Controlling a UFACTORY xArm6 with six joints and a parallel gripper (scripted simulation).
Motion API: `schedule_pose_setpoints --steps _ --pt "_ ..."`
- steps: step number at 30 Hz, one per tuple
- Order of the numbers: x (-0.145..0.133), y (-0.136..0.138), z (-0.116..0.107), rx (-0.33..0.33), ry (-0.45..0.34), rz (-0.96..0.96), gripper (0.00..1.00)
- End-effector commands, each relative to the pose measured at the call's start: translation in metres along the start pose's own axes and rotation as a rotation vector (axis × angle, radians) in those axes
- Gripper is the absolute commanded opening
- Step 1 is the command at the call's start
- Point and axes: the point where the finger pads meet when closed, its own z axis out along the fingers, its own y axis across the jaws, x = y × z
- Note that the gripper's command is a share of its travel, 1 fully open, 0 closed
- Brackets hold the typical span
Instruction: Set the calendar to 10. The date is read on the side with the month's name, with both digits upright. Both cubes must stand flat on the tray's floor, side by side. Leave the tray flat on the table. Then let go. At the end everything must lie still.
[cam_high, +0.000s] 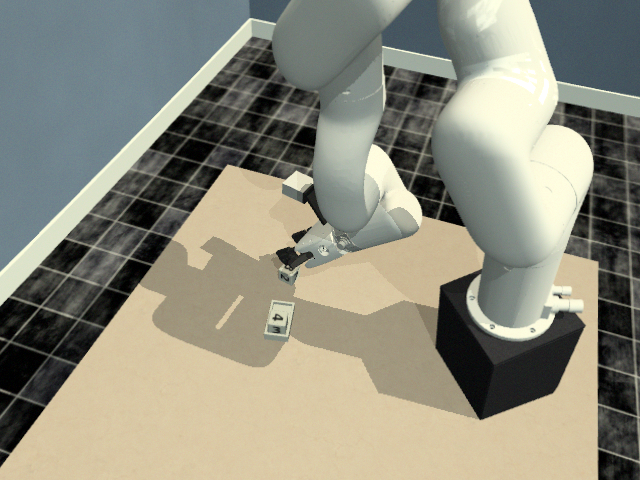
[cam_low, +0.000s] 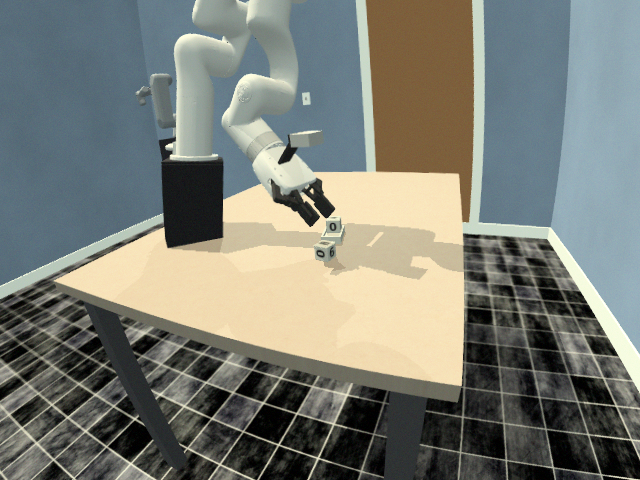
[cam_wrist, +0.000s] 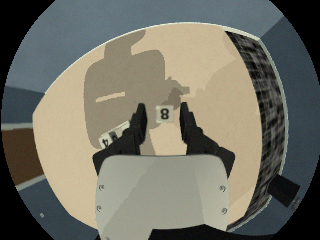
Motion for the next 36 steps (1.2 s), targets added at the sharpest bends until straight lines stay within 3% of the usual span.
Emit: schedule_pose_setpoints --steps 1,5,10,36 --pt "-0.0019 -0.0003 0.0012 0.001 0.098 0.001 0.49" --pt "-0.0021 0.0006 -0.0011 -0.002 0.159 -0.002 0.49" --pt "-0.002 0.001 -0.0021 -0.004 0.177 -0.003 0.49" --pt "-0.0045 0.0011 0.0004 -0.004 0.178 -0.003 0.49"
